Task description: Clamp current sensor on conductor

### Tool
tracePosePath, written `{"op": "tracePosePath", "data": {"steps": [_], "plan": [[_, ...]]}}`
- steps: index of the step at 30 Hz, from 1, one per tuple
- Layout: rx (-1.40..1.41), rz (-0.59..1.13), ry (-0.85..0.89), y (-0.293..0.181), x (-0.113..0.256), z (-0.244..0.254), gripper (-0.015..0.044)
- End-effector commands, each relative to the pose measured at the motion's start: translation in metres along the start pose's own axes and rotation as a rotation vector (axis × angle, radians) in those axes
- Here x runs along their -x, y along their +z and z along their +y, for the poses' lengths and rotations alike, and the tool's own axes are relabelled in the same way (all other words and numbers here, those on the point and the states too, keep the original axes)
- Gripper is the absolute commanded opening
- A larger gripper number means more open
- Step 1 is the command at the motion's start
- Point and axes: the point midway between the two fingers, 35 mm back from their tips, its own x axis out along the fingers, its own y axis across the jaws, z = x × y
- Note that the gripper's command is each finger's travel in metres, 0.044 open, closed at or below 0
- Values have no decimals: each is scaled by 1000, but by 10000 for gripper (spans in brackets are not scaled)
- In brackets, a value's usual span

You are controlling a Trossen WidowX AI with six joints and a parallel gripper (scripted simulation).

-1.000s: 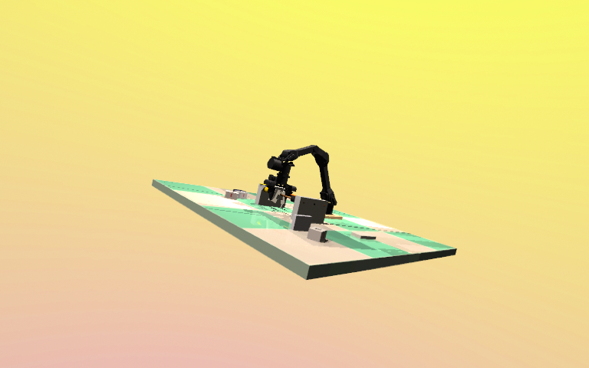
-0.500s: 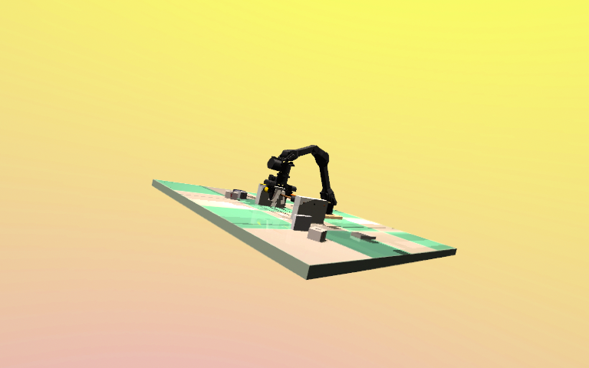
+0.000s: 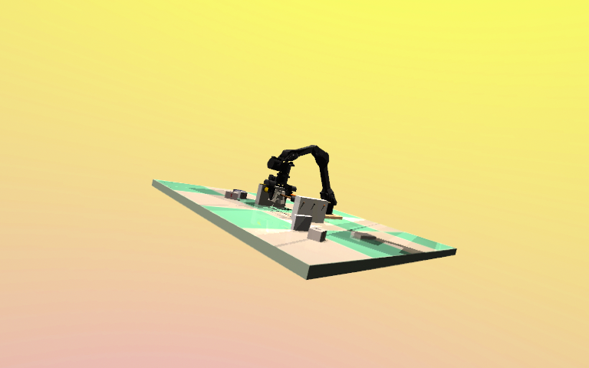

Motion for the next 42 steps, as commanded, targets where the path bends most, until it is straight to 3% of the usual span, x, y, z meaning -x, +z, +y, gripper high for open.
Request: {"op": "tracePosePath", "data": {"steps": [1, 14, 29, 42], "plan": [[0, 0, 2, 0, 1, 0, 0], [0, 0, 3, 0, 0, 0, 0], [-2, 2, 208, 0, 17, 1, 0], [-2, 2, 211, 0, 18, 1, 0]]}}
